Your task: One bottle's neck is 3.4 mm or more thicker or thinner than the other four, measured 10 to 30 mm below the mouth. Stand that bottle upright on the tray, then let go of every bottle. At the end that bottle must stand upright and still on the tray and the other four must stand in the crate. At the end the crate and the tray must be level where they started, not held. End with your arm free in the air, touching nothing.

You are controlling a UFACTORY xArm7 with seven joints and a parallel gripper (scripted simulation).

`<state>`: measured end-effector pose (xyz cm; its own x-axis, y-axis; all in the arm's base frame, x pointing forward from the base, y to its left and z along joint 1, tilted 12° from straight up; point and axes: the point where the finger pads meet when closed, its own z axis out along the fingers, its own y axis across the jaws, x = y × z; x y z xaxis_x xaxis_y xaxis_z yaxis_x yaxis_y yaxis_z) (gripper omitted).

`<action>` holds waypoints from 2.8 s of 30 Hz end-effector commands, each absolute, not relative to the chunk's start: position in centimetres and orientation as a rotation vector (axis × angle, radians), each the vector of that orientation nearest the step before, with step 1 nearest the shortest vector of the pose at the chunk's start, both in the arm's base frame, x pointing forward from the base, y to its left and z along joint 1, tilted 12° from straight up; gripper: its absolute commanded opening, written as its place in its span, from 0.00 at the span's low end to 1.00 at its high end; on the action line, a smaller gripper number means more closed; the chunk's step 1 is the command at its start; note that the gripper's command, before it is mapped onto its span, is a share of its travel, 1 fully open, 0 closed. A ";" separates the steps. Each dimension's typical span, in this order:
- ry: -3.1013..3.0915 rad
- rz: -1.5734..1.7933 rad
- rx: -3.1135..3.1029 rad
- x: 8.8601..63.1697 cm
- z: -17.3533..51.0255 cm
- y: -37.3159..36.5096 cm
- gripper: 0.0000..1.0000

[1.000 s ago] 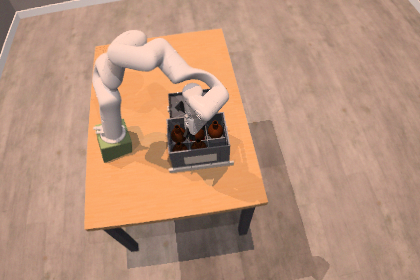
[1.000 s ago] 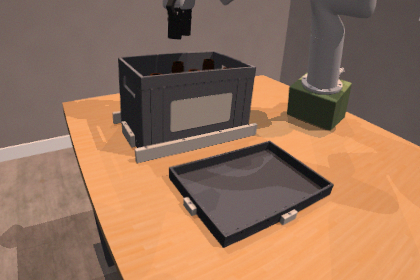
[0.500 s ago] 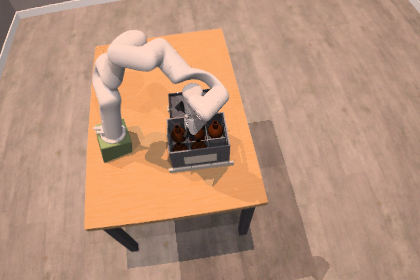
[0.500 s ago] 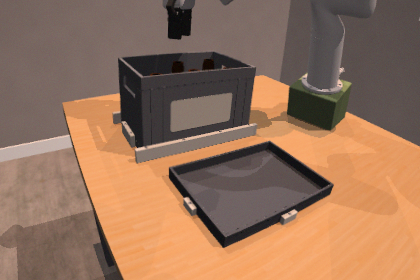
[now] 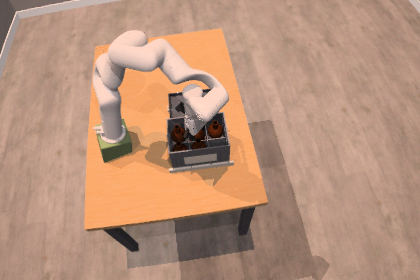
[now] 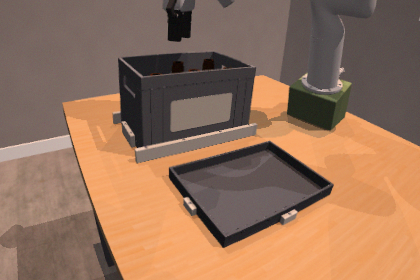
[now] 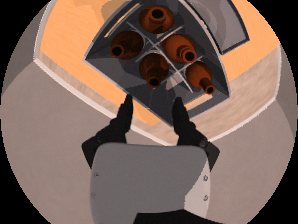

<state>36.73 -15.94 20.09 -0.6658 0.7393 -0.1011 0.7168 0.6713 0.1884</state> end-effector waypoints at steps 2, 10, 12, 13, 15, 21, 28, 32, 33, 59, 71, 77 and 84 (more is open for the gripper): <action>2.712 0.198 1.192 36.8 19.9 -16.0 0.65; 2.712 0.198 1.192 37.0 18.9 -15.9 0.65; 2.712 0.198 1.192 37.1 18.6 -15.9 0.65; 2.712 0.198 1.192 37.1 18.5 -15.9 0.65; 2.712 0.198 1.192 37.2 18.2 -15.9 0.65; 2.712 0.198 1.192 37.3 17.7 -15.9 0.65; 2.712 0.198 1.192 37.5 17.0 -15.8 0.65; 2.712 0.198 1.192 37.5 16.7 -15.8 0.65; 2.712 0.198 1.192 37.5 16.7 -15.8 0.65; 2.712 0.198 1.192 37.6 16.4 -15.8 0.65; 2.712 0.198 1.192 37.6 16.4 -15.8 0.65; 2.712 0.198 1.192 37.6 16.4 -15.9 0.65; 2.712 0.198 1.192 37.6 16.4 -15.9 0.65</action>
<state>37.60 -15.79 16.31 -0.6659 0.7392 -0.1010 0.7167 0.6714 0.1885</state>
